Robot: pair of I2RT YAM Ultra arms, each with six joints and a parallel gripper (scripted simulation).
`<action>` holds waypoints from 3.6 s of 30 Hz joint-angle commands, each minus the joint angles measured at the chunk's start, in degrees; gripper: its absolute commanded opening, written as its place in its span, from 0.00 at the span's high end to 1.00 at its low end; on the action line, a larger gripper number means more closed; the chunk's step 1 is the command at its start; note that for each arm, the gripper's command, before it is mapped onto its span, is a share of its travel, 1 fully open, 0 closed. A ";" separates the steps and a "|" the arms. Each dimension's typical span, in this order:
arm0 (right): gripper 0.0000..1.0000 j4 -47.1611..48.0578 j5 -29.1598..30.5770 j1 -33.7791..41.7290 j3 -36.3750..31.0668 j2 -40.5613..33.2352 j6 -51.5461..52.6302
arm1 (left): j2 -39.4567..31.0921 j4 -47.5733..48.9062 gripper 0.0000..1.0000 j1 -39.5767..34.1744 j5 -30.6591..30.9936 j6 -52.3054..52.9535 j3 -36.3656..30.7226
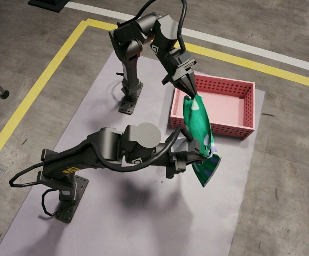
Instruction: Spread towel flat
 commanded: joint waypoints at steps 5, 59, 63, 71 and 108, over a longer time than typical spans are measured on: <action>1.00 4.23 0.95 -1.04 1.80 1.36 -0.26 | 1.64 2.17 1.00 2.01 -0.89 -0.63 2.47; 1.00 87.49 0.82 -4.36 -22.61 17.41 0.20 | 17.90 23.19 1.00 11.53 -0.79 -0.56 8.76; 1.00 88.98 0.91 -4.38 -19.22 20.35 0.20 | 19.39 21.67 1.00 11.69 -0.82 -0.58 10.74; 1.00 88.22 1.00 -4.29 -19.35 18.41 0.19 | 16.26 24.59 1.00 11.66 -0.84 -0.59 5.48; 1.00 82.41 0.99 -4.34 -27.38 15.06 0.12 | 7.02 39.09 1.00 11.65 -0.86 -0.59 -17.15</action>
